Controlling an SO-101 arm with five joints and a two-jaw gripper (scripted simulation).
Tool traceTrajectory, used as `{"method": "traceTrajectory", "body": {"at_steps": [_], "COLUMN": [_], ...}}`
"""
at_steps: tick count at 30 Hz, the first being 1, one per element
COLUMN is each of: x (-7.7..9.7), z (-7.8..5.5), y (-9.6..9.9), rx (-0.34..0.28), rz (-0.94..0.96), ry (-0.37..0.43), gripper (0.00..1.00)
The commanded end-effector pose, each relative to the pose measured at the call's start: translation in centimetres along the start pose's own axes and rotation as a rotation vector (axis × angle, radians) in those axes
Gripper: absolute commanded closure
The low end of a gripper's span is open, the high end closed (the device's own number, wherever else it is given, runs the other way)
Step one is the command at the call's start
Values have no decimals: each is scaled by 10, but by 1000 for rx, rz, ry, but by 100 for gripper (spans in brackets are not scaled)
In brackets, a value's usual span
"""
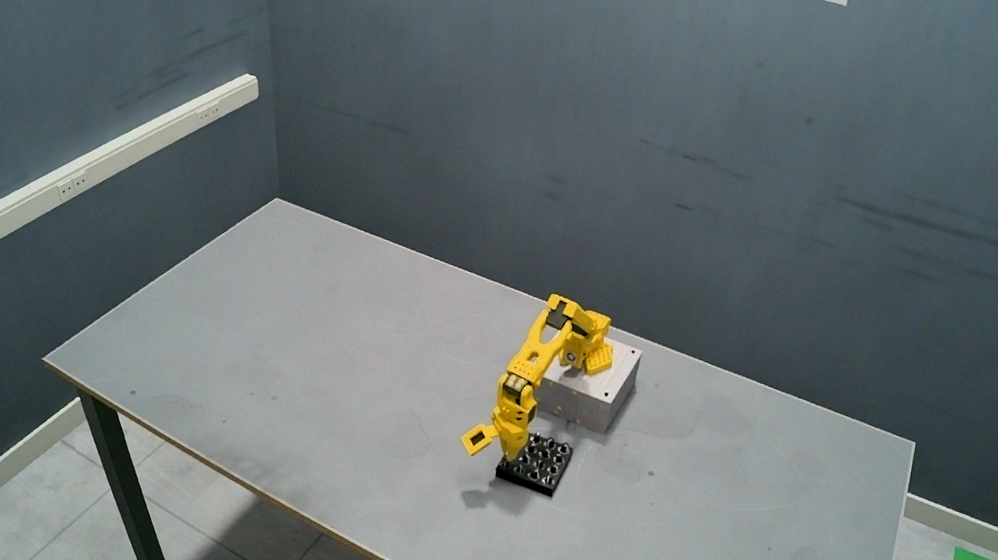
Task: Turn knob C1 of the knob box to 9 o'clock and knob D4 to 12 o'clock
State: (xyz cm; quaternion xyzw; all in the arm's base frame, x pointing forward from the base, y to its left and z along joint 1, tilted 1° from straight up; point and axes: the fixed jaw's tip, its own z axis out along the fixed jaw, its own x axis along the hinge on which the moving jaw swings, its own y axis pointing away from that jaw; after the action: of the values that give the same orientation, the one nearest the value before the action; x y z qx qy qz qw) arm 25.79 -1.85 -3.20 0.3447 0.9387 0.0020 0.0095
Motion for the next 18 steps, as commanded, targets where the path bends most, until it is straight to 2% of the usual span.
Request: {"method": "traceTrajectory", "body": {"at_steps": [1, 18], "x": [1, 1], "z": [3, 3], "y": [-3, -3], "rx": [7, 7], "rz": [6, 6], "ry": [11, 11], "gripper": [90, 90]}}
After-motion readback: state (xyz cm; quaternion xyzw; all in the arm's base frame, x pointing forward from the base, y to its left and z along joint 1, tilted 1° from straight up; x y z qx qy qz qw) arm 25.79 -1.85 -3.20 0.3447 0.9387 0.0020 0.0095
